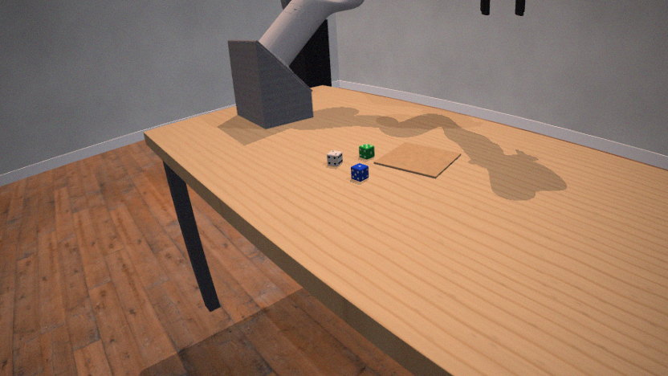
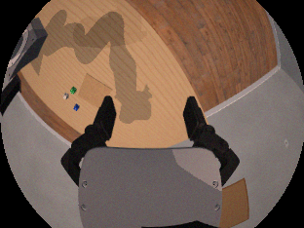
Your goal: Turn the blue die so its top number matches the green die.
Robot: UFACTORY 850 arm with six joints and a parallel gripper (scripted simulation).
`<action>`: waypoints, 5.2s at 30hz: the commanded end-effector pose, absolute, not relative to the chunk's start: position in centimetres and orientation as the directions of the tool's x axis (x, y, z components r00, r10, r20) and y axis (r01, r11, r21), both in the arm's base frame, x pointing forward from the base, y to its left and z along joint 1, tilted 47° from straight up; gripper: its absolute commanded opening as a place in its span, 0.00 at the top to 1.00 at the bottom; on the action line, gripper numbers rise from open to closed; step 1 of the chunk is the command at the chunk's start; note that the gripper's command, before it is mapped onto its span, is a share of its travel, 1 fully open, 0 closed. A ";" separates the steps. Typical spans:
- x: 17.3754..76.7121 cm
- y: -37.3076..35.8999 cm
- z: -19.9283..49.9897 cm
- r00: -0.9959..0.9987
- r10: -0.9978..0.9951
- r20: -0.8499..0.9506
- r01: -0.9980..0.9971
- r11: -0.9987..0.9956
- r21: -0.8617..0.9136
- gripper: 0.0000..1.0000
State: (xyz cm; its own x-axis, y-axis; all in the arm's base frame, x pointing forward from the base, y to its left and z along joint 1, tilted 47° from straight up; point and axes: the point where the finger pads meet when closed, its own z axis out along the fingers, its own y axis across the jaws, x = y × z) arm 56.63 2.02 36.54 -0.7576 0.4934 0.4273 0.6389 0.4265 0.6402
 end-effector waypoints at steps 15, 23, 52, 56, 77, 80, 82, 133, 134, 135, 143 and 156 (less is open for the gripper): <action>58.4 -7.7 17.7 -0.403 0.664 0.630 0.898 0.155 0.411 0.00; 56.5 -11.2 8.8 -0.212 0.694 0.689 0.961 0.018 0.277 0.00; 51.3 -14.6 -3.7 0.070 0.684 0.726 0.982 -0.174 0.069 0.00; 51.4 -14.1 -4.2 0.070 0.684 0.726 0.982 -0.174 0.069 0.00; 53.1 -7.3 -10.8 0.070 0.684 0.726 0.982 -0.174 0.069 0.00; 53.1 -7.2 -10.9 0.070 0.684 0.726 0.982 -0.174 0.069 0.00; 53.1 -7.2 -10.9 0.070 0.684 0.726 0.982 -0.174 0.069 0.00; 47.5 -5.7 -10.7 0.070 0.684 0.726 0.982 -0.174 0.069 0.00; 46.9 -5.5 -10.7 0.070 0.684 0.726 0.982 -0.174 0.069 0.00; 46.3 -5.4 -10.7 0.070 0.684 0.726 0.982 -0.174 0.069 0.00; 44.5 -4.9 -10.6 0.070 0.684 0.726 0.982 -0.174 0.069 0.00; 44.4 -4.9 -10.6 0.070 0.684 0.726 0.982 -0.174 0.069 0.00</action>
State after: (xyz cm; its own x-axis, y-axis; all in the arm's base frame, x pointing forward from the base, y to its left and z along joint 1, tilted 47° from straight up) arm 44.38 -4.79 -10.63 0.0704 0.6832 0.7268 0.9826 -0.1731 0.0675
